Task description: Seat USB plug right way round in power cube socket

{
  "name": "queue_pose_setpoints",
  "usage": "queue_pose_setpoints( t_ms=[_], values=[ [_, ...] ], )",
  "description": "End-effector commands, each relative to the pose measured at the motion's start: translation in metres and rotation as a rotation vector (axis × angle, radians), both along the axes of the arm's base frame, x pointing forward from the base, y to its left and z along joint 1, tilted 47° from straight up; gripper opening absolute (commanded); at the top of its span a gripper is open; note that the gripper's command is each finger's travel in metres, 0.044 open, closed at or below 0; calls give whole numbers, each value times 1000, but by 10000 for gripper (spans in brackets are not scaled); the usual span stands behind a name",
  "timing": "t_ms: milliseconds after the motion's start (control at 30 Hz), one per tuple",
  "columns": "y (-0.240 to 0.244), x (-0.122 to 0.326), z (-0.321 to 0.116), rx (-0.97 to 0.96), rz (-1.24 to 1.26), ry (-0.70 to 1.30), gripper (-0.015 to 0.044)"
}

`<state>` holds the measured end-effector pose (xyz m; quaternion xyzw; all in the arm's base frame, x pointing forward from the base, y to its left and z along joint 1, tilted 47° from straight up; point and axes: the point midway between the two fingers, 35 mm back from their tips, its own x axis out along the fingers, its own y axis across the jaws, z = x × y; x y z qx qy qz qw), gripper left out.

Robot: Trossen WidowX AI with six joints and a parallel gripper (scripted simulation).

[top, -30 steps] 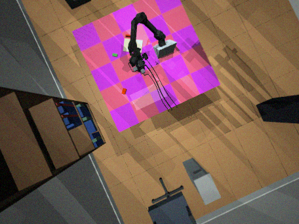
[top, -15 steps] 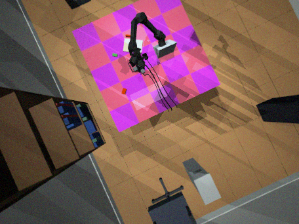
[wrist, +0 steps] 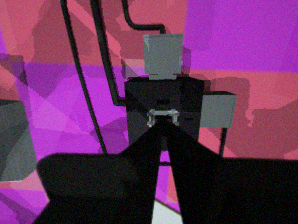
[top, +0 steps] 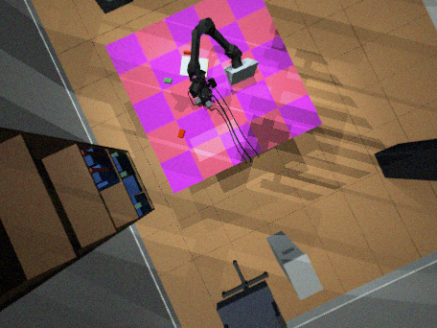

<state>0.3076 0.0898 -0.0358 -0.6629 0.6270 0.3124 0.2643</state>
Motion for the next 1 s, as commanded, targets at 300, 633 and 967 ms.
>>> queue_pose_setpoints(
  t_ms=[300,633,967],
  values=[
    [-3,1,-2,-5,3,3,0],
    [-4,1,-3,-5,3,3,0],
    [-4,1,-3,-5,3,3,0]
  ],
)
